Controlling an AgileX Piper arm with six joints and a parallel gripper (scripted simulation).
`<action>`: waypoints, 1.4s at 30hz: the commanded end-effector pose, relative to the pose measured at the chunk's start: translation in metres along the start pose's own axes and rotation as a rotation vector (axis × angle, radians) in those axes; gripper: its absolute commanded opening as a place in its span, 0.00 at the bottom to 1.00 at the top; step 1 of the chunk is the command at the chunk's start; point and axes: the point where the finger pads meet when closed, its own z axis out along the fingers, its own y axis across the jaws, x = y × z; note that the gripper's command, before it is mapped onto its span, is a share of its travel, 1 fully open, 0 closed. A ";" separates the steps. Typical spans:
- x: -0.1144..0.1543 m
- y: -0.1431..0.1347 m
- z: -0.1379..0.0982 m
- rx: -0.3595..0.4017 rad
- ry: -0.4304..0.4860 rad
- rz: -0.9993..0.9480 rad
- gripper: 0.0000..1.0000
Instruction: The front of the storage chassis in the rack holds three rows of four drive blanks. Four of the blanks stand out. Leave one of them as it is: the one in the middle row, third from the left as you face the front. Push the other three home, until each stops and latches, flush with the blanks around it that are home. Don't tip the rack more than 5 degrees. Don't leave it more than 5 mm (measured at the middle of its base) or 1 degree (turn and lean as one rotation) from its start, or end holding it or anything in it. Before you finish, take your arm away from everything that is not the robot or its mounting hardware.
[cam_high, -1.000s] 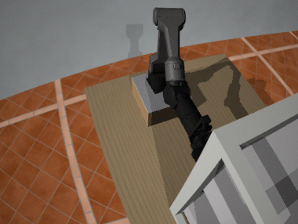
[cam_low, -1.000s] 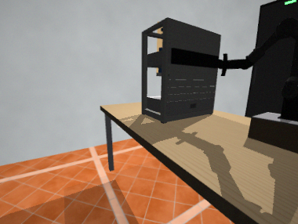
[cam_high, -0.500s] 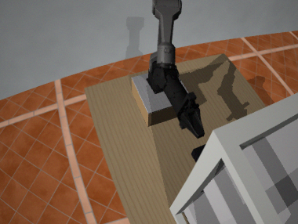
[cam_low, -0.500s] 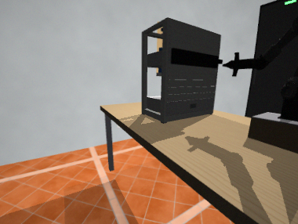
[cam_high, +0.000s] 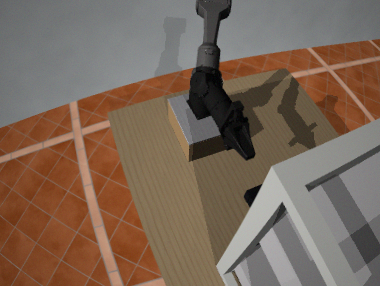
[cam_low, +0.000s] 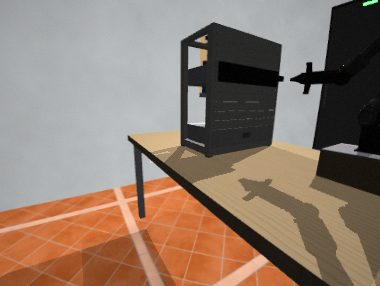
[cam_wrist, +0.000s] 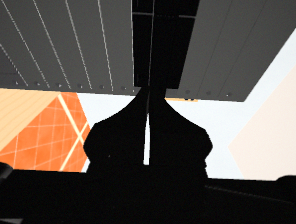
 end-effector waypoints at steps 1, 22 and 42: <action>0.000 -0.013 -0.002 0.003 -0.004 -0.003 0.00; 0.000 -0.016 0.065 0.003 -0.004 -0.003 0.00; 0.001 -0.015 0.066 0.003 -0.004 -0.003 0.00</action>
